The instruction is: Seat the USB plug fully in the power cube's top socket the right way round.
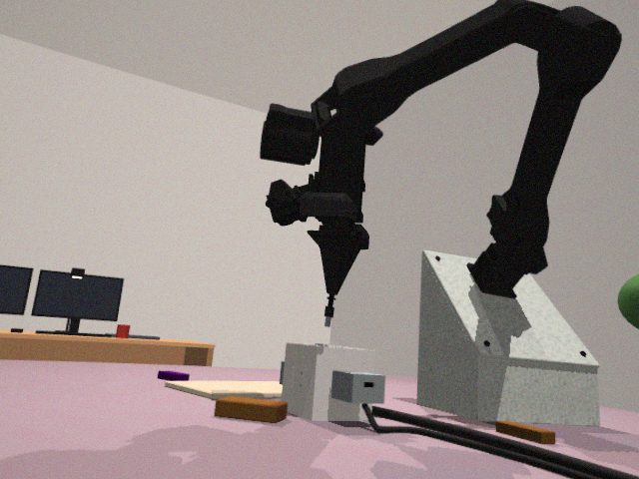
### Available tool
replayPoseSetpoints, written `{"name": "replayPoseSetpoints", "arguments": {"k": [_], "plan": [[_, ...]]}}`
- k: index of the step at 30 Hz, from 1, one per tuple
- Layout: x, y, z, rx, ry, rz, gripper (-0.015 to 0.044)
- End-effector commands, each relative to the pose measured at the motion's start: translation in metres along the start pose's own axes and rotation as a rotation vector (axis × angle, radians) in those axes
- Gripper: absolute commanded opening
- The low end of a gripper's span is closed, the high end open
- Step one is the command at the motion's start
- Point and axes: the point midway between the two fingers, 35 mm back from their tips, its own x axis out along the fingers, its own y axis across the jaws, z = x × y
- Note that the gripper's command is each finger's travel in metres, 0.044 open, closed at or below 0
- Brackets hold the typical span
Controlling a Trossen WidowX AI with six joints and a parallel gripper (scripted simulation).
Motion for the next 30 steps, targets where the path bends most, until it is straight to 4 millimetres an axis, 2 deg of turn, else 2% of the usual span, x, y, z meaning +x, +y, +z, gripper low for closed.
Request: {"name": "replayPoseSetpoints", "arguments": {"k": [1,24,30], "plan": [[0.0006,-0.0004,-0.0001,0.11,0.0,-0.001,0.0],[0.0006,-0.0004,-0.0002,0.713,0.0,-0.001,0.0],[0.0006,-0.0004,-0.0002,0.752,0.0,-0.001,0.0]]}}
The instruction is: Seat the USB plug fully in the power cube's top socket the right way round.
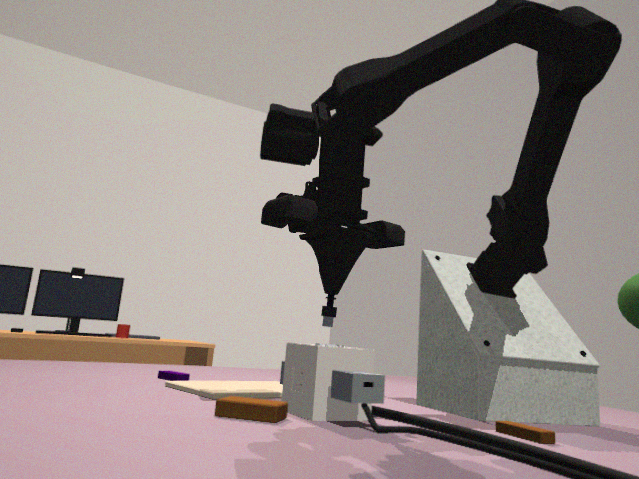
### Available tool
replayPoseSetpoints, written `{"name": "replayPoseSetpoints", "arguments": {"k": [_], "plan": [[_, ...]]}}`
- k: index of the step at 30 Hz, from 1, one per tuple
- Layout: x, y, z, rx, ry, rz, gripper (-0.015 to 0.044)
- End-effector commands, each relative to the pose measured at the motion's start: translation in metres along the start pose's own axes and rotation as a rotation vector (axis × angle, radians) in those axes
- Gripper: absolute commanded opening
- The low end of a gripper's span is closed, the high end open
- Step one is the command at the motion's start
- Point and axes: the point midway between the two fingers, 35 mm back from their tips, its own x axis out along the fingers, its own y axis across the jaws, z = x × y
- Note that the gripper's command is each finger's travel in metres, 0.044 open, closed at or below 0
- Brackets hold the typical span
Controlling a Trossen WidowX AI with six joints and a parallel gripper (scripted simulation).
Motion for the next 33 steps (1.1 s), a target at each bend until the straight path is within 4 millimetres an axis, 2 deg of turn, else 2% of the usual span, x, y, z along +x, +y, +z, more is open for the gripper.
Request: {"name": "replayPoseSetpoints", "arguments": {"k": [1,33], "plan": [[0.0005,-0.0006,0.0001,0.025,0.0,-0.002,0.0],[0.0028,-0.0001,-0.0009,0.041,0.001,0.0,0.0]]}}
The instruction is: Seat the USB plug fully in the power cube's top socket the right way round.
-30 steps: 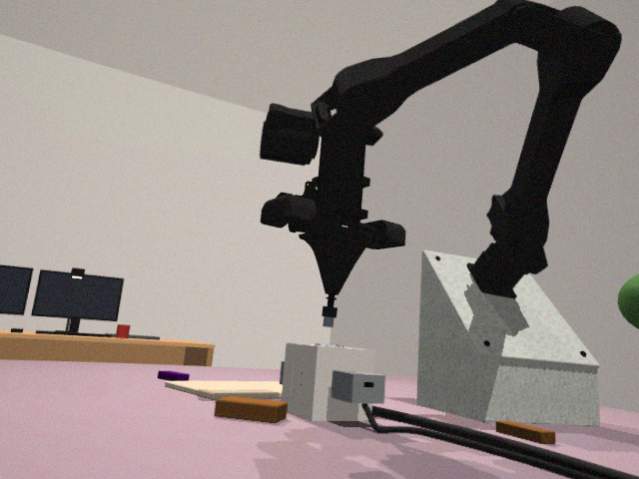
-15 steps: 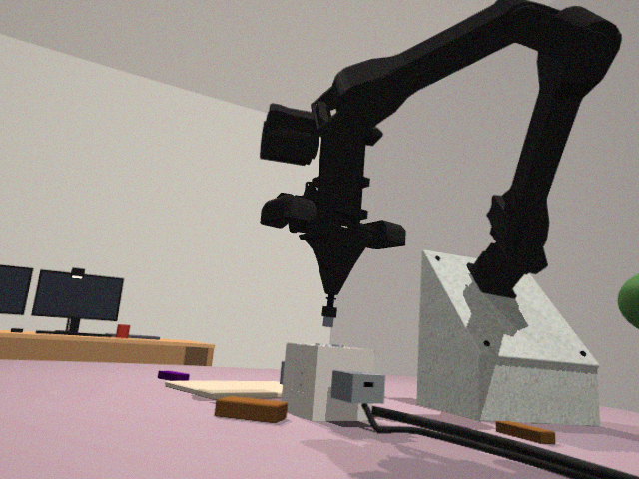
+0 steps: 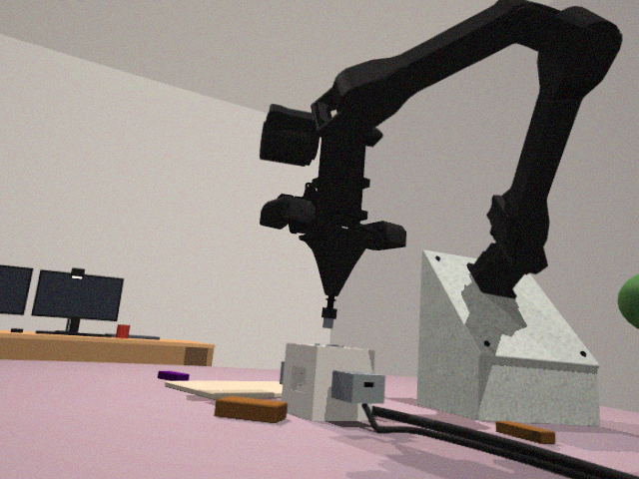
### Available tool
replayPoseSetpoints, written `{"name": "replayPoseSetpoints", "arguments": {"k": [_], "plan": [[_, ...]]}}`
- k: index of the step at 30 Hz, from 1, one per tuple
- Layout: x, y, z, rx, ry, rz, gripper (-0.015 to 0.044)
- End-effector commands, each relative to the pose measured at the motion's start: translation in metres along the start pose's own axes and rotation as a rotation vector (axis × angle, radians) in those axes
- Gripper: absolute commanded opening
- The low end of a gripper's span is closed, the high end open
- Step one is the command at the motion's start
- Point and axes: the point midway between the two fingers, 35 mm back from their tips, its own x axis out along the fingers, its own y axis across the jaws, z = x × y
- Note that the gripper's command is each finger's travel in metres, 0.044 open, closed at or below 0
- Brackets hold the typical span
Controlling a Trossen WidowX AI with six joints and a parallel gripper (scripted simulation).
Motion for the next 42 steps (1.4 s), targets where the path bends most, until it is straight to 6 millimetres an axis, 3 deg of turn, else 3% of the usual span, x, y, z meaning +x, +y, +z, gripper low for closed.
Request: {"name": "replayPoseSetpoints", "arguments": {"k": [1,42], "plan": [[0.0013,-0.0007,-0.0005,0.007,0.002,-0.001,0.0],[0.0062,-0.0011,-0.0021,0.045,0.003,-0.001,0.0]]}}
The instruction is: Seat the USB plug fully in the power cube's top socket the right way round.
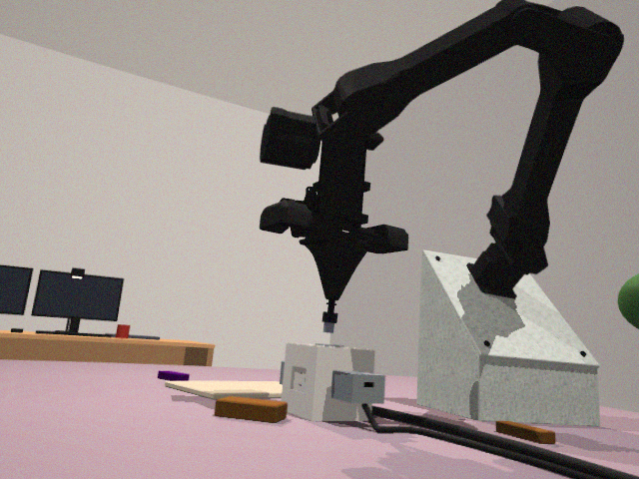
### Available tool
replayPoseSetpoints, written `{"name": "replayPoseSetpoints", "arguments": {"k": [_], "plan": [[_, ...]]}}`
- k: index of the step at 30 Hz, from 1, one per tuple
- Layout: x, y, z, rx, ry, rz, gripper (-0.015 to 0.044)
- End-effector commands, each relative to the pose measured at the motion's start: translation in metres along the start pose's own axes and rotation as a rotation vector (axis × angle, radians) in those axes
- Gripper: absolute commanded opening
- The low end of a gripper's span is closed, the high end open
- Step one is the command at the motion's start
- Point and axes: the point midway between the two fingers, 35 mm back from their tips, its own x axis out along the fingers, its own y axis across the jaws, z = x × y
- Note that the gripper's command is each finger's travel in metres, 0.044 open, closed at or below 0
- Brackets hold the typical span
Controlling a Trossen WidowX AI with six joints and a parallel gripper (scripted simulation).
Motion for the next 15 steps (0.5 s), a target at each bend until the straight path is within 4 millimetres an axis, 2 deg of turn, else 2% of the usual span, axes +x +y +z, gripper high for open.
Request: {"name": "replayPoseSetpoints", "arguments": {"k": [1,15], "plan": [[0.0013,-0.0007,-0.0008,0.007,0.004,0.0,0.0],[0.003,-0.0008,-0.0013,0.02,0.004,0.0,0.0]]}}
